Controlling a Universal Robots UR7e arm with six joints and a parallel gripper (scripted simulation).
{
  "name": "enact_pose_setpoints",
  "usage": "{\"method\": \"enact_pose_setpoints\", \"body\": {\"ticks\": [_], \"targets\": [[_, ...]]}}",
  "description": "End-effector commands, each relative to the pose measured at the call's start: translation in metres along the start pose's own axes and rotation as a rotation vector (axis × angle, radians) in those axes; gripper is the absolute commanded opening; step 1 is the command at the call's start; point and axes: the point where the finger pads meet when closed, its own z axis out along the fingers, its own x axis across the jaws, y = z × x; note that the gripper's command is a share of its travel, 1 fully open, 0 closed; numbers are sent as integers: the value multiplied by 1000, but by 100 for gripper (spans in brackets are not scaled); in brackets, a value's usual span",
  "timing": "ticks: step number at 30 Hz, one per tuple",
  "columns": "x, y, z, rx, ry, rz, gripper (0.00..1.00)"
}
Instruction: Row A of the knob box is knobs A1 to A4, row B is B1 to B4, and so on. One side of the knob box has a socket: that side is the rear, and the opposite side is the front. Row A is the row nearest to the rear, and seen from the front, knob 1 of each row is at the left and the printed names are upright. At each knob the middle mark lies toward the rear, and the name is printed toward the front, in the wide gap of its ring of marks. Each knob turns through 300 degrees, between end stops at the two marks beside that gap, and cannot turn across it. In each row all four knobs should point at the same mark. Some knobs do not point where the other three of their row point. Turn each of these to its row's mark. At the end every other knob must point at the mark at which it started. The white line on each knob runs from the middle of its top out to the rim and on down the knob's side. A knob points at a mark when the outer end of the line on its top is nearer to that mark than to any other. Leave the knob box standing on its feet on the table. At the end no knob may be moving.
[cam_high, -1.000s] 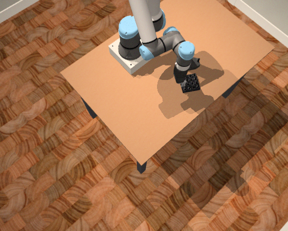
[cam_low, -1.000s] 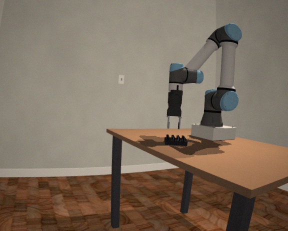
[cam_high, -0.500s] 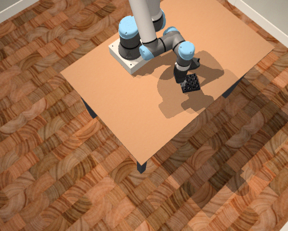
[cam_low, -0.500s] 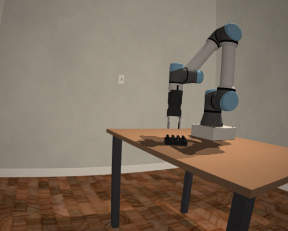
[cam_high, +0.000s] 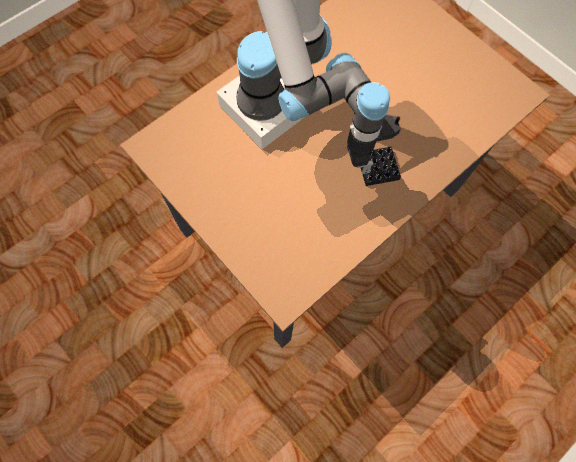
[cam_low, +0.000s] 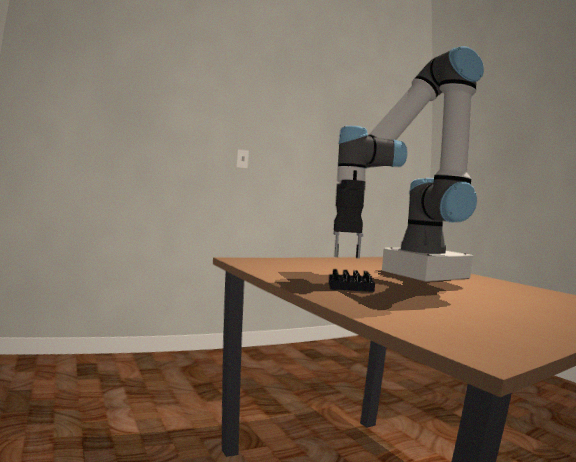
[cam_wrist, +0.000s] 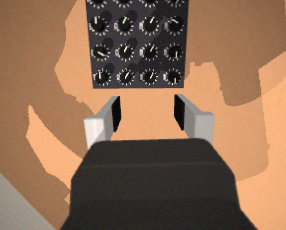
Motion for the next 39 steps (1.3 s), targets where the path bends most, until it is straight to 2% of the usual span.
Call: {"method": "enact_pose_setpoints", "body": {"ticks": [1,13,39], "targets": [[1,-2,-1,0,1,27,100],[8,-11,-3,1,1,194,100],[27,-43,-12,1,1,844,100]]}}
